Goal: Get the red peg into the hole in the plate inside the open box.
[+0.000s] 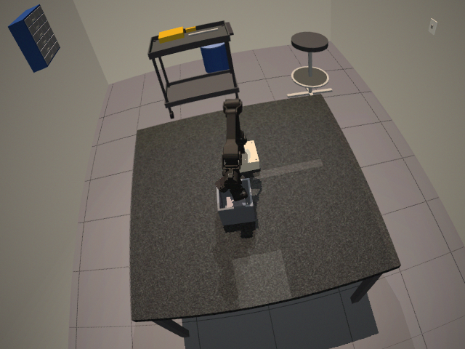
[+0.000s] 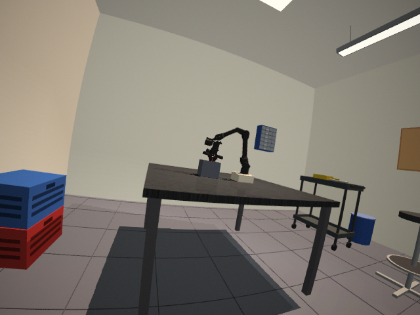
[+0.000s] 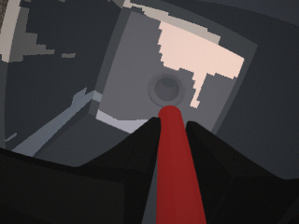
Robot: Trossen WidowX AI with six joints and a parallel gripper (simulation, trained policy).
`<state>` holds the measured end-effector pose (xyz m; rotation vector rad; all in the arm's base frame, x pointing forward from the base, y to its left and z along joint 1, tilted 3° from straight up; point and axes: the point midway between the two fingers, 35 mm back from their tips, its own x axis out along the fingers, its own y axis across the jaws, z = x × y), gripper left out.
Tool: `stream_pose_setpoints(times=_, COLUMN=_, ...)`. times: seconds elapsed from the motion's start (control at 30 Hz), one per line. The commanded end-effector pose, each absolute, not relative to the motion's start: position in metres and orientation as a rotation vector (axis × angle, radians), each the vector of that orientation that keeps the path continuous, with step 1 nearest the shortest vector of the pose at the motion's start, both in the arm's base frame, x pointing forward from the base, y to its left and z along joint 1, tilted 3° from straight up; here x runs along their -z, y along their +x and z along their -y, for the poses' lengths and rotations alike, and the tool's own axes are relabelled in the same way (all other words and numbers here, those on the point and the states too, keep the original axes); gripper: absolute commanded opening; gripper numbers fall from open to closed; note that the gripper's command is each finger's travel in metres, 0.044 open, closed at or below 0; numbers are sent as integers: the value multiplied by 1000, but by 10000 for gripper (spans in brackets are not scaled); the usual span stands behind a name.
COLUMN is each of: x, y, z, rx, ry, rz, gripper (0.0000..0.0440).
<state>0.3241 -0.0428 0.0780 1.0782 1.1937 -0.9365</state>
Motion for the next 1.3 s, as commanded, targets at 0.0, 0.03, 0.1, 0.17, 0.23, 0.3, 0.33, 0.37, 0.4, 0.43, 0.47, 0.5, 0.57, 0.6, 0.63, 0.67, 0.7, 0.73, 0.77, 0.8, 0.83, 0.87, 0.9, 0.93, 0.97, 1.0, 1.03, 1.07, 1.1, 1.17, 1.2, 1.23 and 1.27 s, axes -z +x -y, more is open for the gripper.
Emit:
stream_pose_setpoints(times=0.0, x=-67, y=326, z=44, rx=924, ry=1066, rz=-1214, gripper=0)
stream_pose_setpoints(times=0.03, x=-64, y=327, z=44, rx=921, ry=1063, rz=-1218, gripper=0)
stream_pose_setpoints(times=0.1, x=-59, y=329, z=44, rx=916, ry=1057, rz=-1225, gripper=0)
stream_pose_setpoints(times=0.17, x=-54, y=330, z=45, rx=913, ry=1051, rz=-1231, gripper=0)
stream_pose_setpoints(times=0.23, x=-50, y=331, z=45, rx=912, ry=1043, rz=-1236, gripper=0)
stream_pose_setpoints(times=0.3, x=-46, y=332, z=46, rx=913, ry=1033, rz=-1240, gripper=0)
stream_pose_setpoints(times=0.33, x=-44, y=332, z=47, rx=914, ry=1028, rz=-1243, gripper=4)
stream_pose_setpoints(times=0.37, x=-43, y=332, z=48, rx=915, ry=1022, rz=-1246, gripper=11)
stream_pose_setpoints(times=0.4, x=-41, y=332, z=48, rx=917, ry=1018, rz=-1251, gripper=20)
stream_pose_setpoints(times=0.43, x=-40, y=332, z=48, rx=919, ry=1013, rz=-1258, gripper=38)
stream_pose_setpoints(times=0.47, x=-39, y=333, z=48, rx=919, ry=1009, rz=-1262, gripper=59)
stream_pose_setpoints(times=0.5, x=-37, y=333, z=48, rx=920, ry=1005, rz=-1268, gripper=80)
stream_pose_setpoints(times=0.57, x=-35, y=333, z=48, rx=923, ry=999, rz=-1279, gripper=121)
stream_pose_setpoints(times=0.6, x=-35, y=333, z=48, rx=921, ry=1001, rz=-1284, gripper=129)
stream_pose_setpoints(times=0.63, x=-36, y=334, z=47, rx=916, ry=1009, rz=-1291, gripper=131)
stream_pose_setpoints(times=0.67, x=-36, y=334, z=47, rx=912, ry=1016, rz=-1298, gripper=138)
stream_pose_setpoints(times=0.7, x=-37, y=335, z=47, rx=908, ry=1025, rz=-1307, gripper=147)
stream_pose_setpoints(times=0.73, x=-39, y=336, z=47, rx=904, ry=1033, rz=-1313, gripper=157)
stream_pose_setpoints(times=0.77, x=-41, y=337, z=48, rx=899, ry=1042, rz=-1319, gripper=167)
stream_pose_setpoints(times=0.8, x=-43, y=338, z=48, rx=893, ry=1051, rz=-1324, gripper=175)
stream_pose_setpoints(times=0.83, x=-46, y=338, z=49, rx=888, ry=1060, rz=-1329, gripper=182)
stream_pose_setpoints(times=0.87, x=-48, y=339, z=49, rx=883, ry=1069, rz=-1335, gripper=187)
stream_pose_setpoints(times=0.9, x=-50, y=340, z=50, rx=878, ry=1079, rz=-1341, gripper=188)
stream_pose_setpoints(times=0.93, x=-51, y=340, z=51, rx=874, ry=1089, rz=-1347, gripper=188)
stream_pose_setpoints(times=0.97, x=-52, y=340, z=51, rx=869, ry=1100, rz=-1353, gripper=189)
stream_pose_setpoints(times=1.0, x=-53, y=341, z=52, rx=865, ry=1110, rz=-1358, gripper=192)
stream_pose_setpoints(times=1.03, x=-54, y=341, z=53, rx=861, ry=1120, rz=-1364, gripper=197)
stream_pose_setpoints(times=1.07, x=-56, y=341, z=53, rx=856, ry=1129, rz=-1369, gripper=200)
stream_pose_setpoints(times=1.1, x=-57, y=342, z=53, rx=851, ry=1138, rz=-1374, gripper=203)
stream_pose_setpoints(times=1.17, x=-61, y=343, z=54, rx=841, ry=1154, rz=-1382, gripper=211)
stream_pose_setpoints(times=1.2, x=-63, y=344, z=55, rx=836, ry=1162, rz=-1384, gripper=214)
stream_pose_setpoints(times=1.23, x=-64, y=345, z=56, rx=830, ry=1171, rz=-1386, gripper=219)
stream_pose_setpoints(times=1.27, x=-66, y=345, z=56, rx=825, ry=1179, rz=-1388, gripper=222)
